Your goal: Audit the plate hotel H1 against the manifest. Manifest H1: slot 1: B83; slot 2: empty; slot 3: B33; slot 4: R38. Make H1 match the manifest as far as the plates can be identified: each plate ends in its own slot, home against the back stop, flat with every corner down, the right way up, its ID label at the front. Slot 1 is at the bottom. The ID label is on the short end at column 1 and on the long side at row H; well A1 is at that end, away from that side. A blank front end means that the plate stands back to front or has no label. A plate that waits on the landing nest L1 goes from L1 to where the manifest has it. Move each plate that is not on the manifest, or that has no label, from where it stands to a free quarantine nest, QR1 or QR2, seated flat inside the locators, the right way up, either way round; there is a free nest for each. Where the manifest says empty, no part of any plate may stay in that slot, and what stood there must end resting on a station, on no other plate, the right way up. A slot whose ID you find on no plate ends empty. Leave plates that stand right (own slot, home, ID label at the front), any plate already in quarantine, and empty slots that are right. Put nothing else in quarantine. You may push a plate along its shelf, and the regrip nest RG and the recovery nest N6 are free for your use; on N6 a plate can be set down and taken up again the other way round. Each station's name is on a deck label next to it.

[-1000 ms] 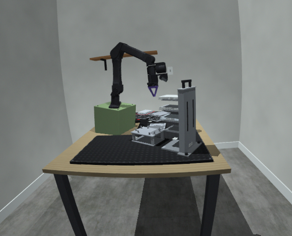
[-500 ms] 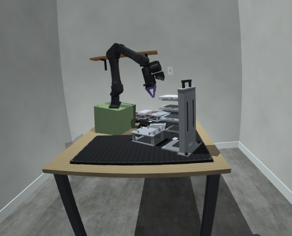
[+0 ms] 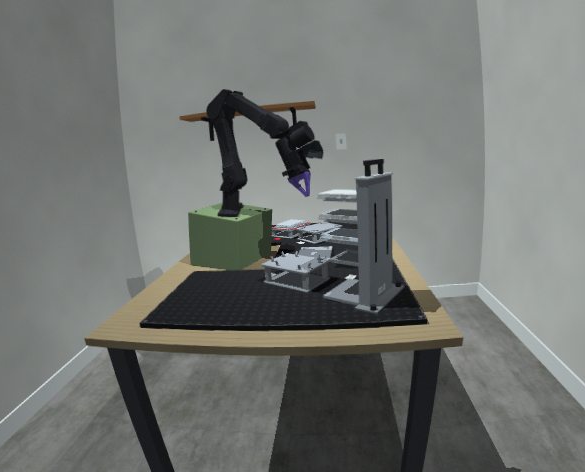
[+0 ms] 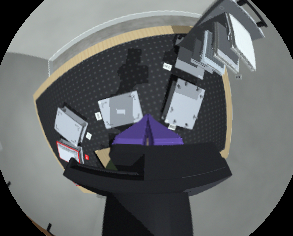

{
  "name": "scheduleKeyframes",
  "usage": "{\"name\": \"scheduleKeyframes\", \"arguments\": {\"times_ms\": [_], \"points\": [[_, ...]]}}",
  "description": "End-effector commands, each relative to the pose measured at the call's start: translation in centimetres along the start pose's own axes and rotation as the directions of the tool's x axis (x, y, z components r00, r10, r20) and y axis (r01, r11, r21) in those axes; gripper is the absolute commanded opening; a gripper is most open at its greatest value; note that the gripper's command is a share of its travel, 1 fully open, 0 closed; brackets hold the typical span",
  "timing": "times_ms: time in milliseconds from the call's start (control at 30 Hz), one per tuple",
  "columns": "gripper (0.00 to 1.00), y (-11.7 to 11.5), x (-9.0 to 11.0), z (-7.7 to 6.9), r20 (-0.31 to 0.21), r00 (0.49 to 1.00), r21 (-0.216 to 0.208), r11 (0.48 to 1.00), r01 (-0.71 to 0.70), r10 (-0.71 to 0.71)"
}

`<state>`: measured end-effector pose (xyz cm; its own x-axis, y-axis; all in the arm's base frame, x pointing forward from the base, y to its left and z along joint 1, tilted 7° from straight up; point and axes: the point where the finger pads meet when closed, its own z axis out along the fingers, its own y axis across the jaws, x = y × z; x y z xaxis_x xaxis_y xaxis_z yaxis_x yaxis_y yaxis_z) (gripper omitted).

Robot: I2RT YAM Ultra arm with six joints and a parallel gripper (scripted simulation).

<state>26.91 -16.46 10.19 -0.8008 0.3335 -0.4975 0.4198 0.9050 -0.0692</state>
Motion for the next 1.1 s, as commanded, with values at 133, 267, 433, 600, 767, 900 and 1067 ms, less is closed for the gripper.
{"name": "scheduleKeyframes", "arguments": {"times_ms": [133, 267, 433, 600, 767, 900, 1067], "points": [[0.0, 0.1, -0.9, -0.4, 0.144, 0.987, 0.027, 0.996, -0.08, 0.075], [0.0, 0.1, -0.9, -0.4, 0.198, 0.974, 0.035, 0.992, -0.12, 0.11], [0.0, 0.1, -0.9, -0.4, 0.237, 0.962, 0.04, 0.988, -0.15, 0.136], [0.0, 0.1, -0.9, -0.4, 0.303, 0.936, 0.045, 0.979, -0.2, 0.177], [0.0, 0.1, -0.9, -0.4, 0.368, 0.905, 0.047, 0.967, -0.249, 0.215], [0.0, 0.1, -0.9, -0.4, 0.393, 0.89, 0.047, 0.962, -0.269, 0.23], [0.0, -2.2, -2.2, -1.0, 0.425, 0.875, 0.048, 0.959, -0.278, 0.232]]}}
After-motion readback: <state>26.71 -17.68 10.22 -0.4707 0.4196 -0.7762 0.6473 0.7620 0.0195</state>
